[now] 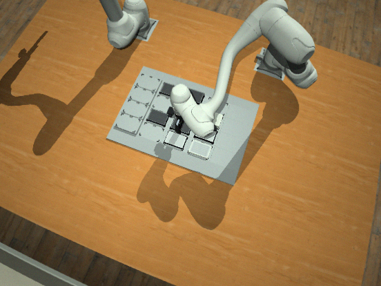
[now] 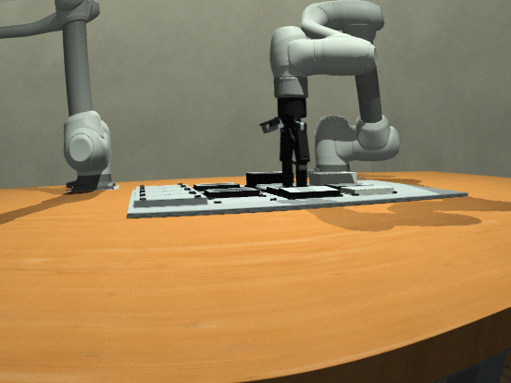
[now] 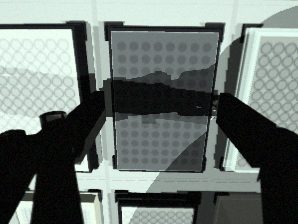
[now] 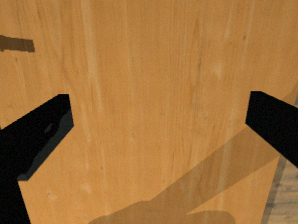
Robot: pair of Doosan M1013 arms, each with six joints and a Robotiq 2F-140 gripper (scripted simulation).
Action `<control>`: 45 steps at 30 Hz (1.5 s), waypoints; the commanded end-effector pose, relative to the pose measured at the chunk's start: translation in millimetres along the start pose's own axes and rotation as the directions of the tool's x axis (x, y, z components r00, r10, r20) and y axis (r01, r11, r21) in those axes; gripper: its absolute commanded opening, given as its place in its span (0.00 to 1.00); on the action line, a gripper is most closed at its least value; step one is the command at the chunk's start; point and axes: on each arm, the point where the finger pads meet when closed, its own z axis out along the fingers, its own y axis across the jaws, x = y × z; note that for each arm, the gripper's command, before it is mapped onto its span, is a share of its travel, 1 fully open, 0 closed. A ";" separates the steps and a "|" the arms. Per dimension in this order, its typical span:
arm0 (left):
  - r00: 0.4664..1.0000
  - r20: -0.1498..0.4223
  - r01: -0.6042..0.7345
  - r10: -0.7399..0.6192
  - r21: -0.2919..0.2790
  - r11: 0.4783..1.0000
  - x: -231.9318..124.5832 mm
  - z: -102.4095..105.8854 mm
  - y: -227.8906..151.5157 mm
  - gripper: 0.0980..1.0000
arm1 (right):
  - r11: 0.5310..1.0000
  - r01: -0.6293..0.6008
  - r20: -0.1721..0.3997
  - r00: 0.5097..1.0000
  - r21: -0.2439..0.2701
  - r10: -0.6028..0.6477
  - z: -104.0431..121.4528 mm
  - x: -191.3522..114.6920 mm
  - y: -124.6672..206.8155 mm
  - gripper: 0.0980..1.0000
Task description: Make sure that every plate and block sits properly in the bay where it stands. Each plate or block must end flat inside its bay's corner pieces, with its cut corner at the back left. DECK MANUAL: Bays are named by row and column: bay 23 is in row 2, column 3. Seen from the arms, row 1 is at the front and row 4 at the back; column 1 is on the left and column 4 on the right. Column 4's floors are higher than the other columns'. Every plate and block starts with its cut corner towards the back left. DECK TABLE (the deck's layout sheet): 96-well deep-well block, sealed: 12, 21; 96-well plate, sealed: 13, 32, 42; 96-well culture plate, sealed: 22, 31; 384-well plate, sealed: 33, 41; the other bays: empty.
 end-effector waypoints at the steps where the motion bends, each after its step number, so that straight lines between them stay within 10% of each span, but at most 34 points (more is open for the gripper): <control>1: 1.000 -0.001 0.000 0.000 0.002 1.000 0.2 -1.4 -0.6 0.66 | 1.000 0.000 -0.001 1.000 0.000 0.000 -0.9 0.2 -0.1 1.00; 45: 1.000 -0.001 0.000 0.000 0.002 1.000 0.2 -25.4 -0.5 0.66 | 1.000 0.000 -0.001 1.000 0.000 0.000 -0.9 0.2 -0.1 1.00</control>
